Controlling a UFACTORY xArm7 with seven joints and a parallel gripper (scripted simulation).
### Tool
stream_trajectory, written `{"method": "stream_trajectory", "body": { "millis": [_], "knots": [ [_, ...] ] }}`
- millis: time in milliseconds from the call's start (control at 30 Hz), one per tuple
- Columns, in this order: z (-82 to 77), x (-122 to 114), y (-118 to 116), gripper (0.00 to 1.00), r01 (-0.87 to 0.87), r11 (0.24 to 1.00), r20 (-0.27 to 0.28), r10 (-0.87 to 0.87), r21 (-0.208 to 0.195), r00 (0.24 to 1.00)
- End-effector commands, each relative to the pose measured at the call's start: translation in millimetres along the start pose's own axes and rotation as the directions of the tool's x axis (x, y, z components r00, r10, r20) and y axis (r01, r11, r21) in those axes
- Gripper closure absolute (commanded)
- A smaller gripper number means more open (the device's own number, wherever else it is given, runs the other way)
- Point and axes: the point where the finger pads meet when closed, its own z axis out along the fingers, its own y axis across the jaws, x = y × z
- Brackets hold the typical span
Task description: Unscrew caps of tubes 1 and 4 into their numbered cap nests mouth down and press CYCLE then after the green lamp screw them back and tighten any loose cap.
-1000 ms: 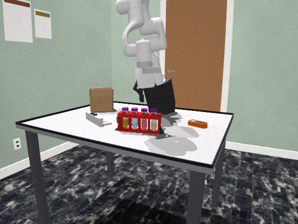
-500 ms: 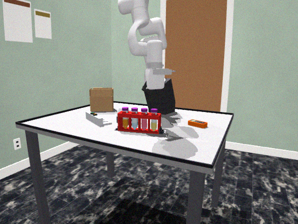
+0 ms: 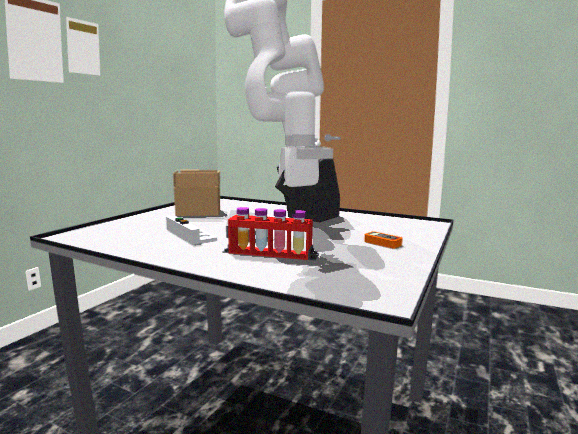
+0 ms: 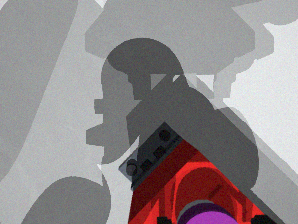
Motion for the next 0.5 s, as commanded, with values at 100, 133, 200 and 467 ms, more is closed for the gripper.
{"method": "stream_trajectory", "body": {
  "millis": [100,133,200,467],
  "knots": [
    [1.1,1.9,0.9,0.54,0.000,1.000,-0.005,0.000,-0.006,1.000],
    [1.6,1.9,0.9,0.54,0.000,1.000,-0.005,0.000,-0.006,1.000],
    [2.6,1.8,0.8,0.54,0.000,1.000,-0.005,0.000,-0.006,1.000],
    [5.6,1.8,0.8,0.54,0.000,1.000,-0.005,0.000,-0.006,1.000]
  ]
}}
